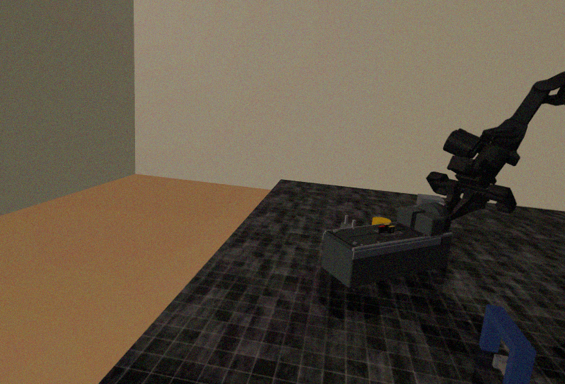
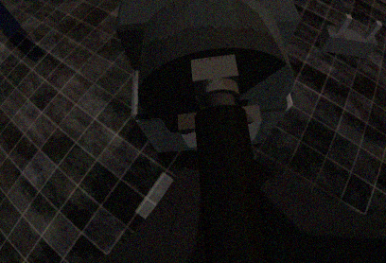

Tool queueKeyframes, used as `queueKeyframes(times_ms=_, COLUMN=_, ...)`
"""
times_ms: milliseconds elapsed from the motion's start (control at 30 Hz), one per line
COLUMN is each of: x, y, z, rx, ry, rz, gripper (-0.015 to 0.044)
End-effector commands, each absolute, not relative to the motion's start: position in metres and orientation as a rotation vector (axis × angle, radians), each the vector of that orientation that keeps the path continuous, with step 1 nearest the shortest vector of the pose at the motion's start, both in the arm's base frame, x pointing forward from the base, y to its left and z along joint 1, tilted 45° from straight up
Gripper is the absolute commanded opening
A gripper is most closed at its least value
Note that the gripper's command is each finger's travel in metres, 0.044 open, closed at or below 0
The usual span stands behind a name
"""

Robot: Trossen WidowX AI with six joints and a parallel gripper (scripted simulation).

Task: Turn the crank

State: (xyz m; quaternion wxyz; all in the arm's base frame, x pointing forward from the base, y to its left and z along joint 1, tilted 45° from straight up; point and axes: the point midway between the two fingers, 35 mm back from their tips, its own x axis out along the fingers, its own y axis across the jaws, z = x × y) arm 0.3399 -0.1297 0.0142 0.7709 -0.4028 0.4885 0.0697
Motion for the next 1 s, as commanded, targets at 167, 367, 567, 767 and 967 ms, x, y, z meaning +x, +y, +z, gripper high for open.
queueKeyframes(times_ms=167, x=0.3447, y=-0.1355, z=0.0205, rx=-0.882, ry=1.046, rz=0.130, gripper=0.0000)
queueKeyframes(times_ms=367, x=0.3450, y=-0.1361, z=0.0208, rx=-0.882, ry=1.045, rz=0.130, gripper=0.0000)
queueKeyframes(times_ms=567, x=0.3454, y=-0.1368, z=0.0210, rx=-0.882, ry=1.045, rz=0.130, gripper=0.0000)
queueKeyframes(times_ms=767, x=0.3457, y=-0.1377, z=0.0210, rx=-0.882, ry=1.045, rz=0.130, gripper=0.0000)
queueKeyframes(times_ms=967, x=0.3461, y=-0.1387, z=0.0210, rx=-0.882, ry=1.045, rz=0.130, gripper=0.0000)
